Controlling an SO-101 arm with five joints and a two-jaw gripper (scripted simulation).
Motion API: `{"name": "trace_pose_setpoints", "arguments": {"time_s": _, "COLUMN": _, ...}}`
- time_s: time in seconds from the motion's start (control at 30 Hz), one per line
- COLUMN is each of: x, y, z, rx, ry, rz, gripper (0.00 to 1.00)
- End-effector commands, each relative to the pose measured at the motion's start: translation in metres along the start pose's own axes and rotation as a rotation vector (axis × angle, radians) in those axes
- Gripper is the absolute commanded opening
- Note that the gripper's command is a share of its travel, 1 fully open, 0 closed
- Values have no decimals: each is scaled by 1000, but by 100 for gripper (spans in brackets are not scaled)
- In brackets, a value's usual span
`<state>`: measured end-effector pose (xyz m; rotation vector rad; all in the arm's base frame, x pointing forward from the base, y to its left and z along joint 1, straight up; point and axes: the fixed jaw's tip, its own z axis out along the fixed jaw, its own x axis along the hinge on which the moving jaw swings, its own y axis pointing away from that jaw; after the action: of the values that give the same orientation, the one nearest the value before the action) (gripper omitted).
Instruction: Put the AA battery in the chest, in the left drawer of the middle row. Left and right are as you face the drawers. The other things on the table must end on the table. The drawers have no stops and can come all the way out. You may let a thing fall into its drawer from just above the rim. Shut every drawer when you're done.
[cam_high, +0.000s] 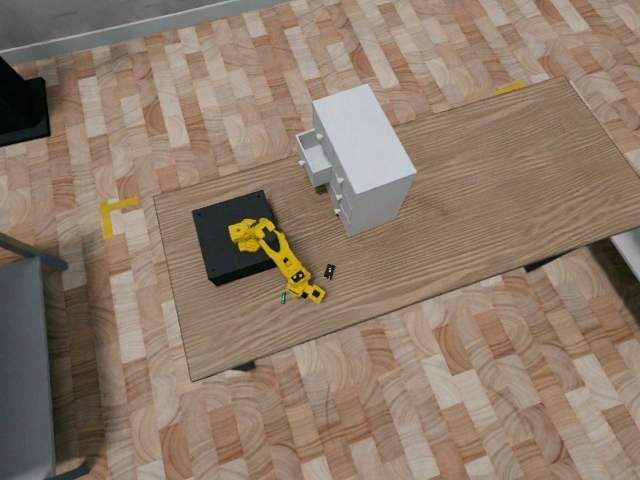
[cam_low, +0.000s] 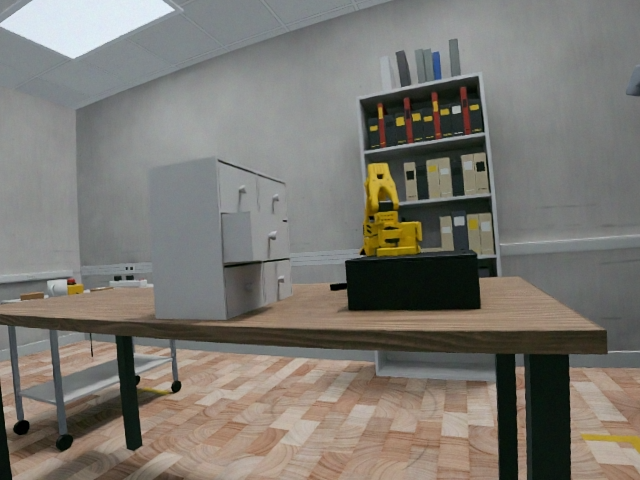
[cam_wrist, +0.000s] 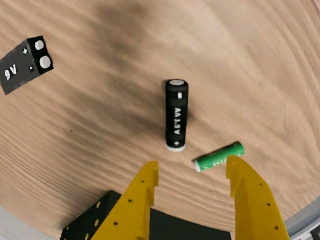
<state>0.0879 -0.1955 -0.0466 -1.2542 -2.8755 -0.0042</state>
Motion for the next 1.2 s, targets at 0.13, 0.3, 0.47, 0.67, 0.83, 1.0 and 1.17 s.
{"name": "trace_pose_setpoints", "arguments": {"time_s": 0.13, "x": -1, "y": -3, "z": 2, "rx": 1, "ry": -5, "rz": -2, "gripper": 21}}
{"name": "trace_pose_setpoints", "arguments": {"time_s": 0.3, "x": -2, "y": -2, "z": 15, "rx": 1, "ry": -5, "rz": -2, "gripper": 21}}
{"name": "trace_pose_setpoints", "arguments": {"time_s": 0.47, "x": -2, "y": -2, "z": 15, "rx": 1, "ry": -5, "rz": -2, "gripper": 21}}
{"name": "trace_pose_setpoints", "arguments": {"time_s": 0.67, "x": -2, "y": -2, "z": 15, "rx": 1, "ry": -5, "rz": -2, "gripper": 21}}
{"name": "trace_pose_setpoints", "arguments": {"time_s": 0.83, "x": -2, "y": -2, "z": 29, "rx": 1, "ry": -5, "rz": -2, "gripper": 21}}
{"name": "trace_pose_setpoints", "arguments": {"time_s": 1.0, "x": -2, "y": -2, "z": 29, "rx": 1, "ry": -5, "rz": -2, "gripper": 21}}
{"name": "trace_pose_setpoints", "arguments": {"time_s": 1.17, "x": -2, "y": -2, "z": 29, "rx": 1, "ry": -5, "rz": -2, "gripper": 21}}
